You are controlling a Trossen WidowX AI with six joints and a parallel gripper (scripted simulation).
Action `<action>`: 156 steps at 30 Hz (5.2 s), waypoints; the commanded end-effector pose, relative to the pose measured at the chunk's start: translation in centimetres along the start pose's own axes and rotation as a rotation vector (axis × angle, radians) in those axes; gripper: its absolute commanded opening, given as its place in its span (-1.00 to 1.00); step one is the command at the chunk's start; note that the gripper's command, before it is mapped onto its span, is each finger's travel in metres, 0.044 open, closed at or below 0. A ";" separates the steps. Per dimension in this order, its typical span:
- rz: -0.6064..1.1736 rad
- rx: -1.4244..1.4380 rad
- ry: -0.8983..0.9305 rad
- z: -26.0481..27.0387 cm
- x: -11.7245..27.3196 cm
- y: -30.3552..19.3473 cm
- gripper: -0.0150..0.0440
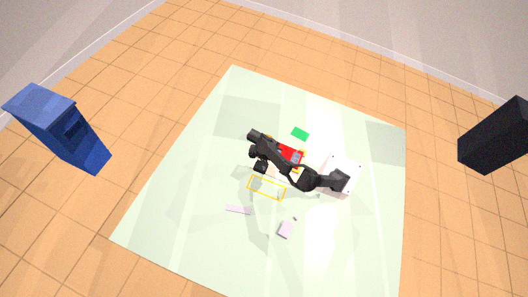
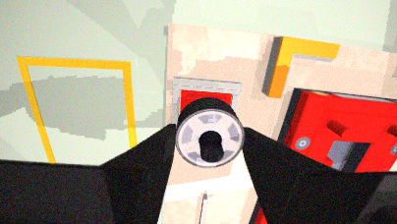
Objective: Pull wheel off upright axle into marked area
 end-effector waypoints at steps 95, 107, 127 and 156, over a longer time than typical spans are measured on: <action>-0.002 -0.002 0.004 0.0 2.9 0.0 -0.49; -0.003 -0.002 0.004 -0.1 3.2 0.0 -0.49; -0.004 -0.004 0.004 -0.2 7.2 -0.3 -0.49; -0.001 -0.006 0.008 9.7 7.2 -6.4 -0.49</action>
Point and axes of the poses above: the point midway between the two fingers, 35 mm back from their tips, its own x axis back along the fingers, its own z axis across the jaws, y = z × x, the point moved 2 cm from there along x, back along the fingers, and after that the axes turned 2 degrees about -x, right-handed, at the moved point
